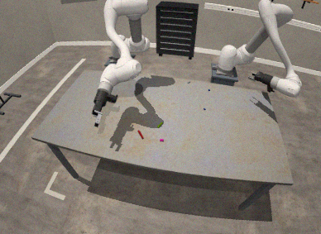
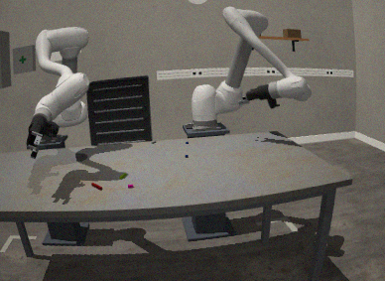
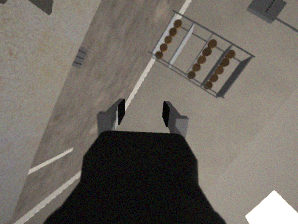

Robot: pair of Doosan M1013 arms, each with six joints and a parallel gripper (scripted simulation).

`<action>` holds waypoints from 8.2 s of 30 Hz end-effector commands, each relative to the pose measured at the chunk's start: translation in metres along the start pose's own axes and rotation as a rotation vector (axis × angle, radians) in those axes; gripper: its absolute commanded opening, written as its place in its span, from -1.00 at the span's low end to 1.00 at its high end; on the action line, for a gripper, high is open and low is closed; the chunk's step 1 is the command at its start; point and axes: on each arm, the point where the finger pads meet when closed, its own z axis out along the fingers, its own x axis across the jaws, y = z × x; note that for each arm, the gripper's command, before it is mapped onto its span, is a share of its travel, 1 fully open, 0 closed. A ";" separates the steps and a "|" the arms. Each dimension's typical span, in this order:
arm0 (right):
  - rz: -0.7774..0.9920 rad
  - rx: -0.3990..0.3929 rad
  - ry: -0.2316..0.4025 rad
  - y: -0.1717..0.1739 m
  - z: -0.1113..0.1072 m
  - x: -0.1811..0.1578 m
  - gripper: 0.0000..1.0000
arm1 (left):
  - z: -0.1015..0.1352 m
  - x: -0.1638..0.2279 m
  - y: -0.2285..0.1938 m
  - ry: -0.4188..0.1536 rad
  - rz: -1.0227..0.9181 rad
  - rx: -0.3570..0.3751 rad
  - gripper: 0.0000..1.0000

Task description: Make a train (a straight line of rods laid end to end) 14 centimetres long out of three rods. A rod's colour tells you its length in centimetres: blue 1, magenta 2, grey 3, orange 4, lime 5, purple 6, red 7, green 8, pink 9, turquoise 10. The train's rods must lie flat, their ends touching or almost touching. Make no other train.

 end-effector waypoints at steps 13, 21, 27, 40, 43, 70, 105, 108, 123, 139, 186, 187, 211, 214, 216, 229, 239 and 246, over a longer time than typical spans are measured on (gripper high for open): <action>0.001 -0.001 0.002 0.001 0.000 0.002 1.00 | 0.000 0.000 0.000 0.000 0.000 0.001 1.00; 0.015 -0.009 0.002 0.002 0.001 0.004 1.00 | 0.000 0.000 0.000 0.001 -0.002 0.001 1.00; 0.174 -0.099 0.002 0.017 0.015 0.023 1.00 | -0.001 -0.004 -0.002 0.008 -0.025 0.003 1.00; 0.487 -0.275 -0.032 0.040 0.033 0.038 1.00 | -0.003 -0.033 -0.014 0.066 -0.196 0.016 1.00; 0.564 -0.318 -0.049 0.043 0.035 0.038 1.00 | -0.004 -0.046 -0.020 0.094 -0.278 0.019 1.00; 1.218 -0.652 -0.367 -0.017 0.022 -0.015 1.00 | 0.023 -0.195 -0.068 0.414 -1.235 -0.095 1.00; 1.738 -0.794 -1.268 -0.317 -0.101 -0.011 1.00 | 0.129 -0.344 -0.103 0.702 -2.517 -0.744 1.00; 1.741 -0.792 -1.287 -0.323 -0.105 -0.009 1.00 | 0.141 -0.354 -0.106 0.708 -2.629 -0.840 1.00; 1.741 -0.792 -1.287 -0.323 -0.105 -0.009 1.00 | 0.179 -0.381 -0.114 0.689 -2.940 -1.169 1.00; 1.741 -0.792 -1.287 -0.323 -0.105 -0.009 1.00 | 0.190 -0.388 -0.116 0.672 -3.021 -1.276 1.00; 1.741 -0.792 -1.287 -0.323 -0.105 -0.009 1.00 | 0.190 -0.388 -0.116 0.671 -3.022 -1.277 1.00; 1.741 -0.792 -1.287 -0.323 -0.105 -0.009 1.00 | 0.190 -0.388 -0.116 0.671 -3.022 -1.277 1.00; 2.132 -1.195 -1.148 -0.323 -0.097 -0.006 1.00 | 0.190 -0.388 -0.116 0.671 -3.022 -1.277 1.00; 2.214 -1.287 -1.104 -0.323 -0.096 -0.006 1.00 | 0.190 -0.388 -0.116 0.671 -3.022 -1.277 1.00; 2.268 -1.349 -1.073 -0.323 -0.096 -0.005 1.00 | 0.190 -0.388 -0.116 0.671 -3.022 -1.277 1.00; 2.577 -1.741 -0.823 -0.328 -0.096 -0.003 1.00 | 0.190 -0.388 -0.116 0.671 -3.022 -1.277 1.00; 2.784 -2.060 -0.550 -0.334 -0.098 -0.001 1.00 | 0.190 -0.388 -0.116 0.671 -3.022 -1.277 1.00; 2.899 -2.282 -0.314 -0.340 -0.100 0.001 1.00 | 0.190 -0.388 -0.116 0.671 -3.022 -1.277 1.00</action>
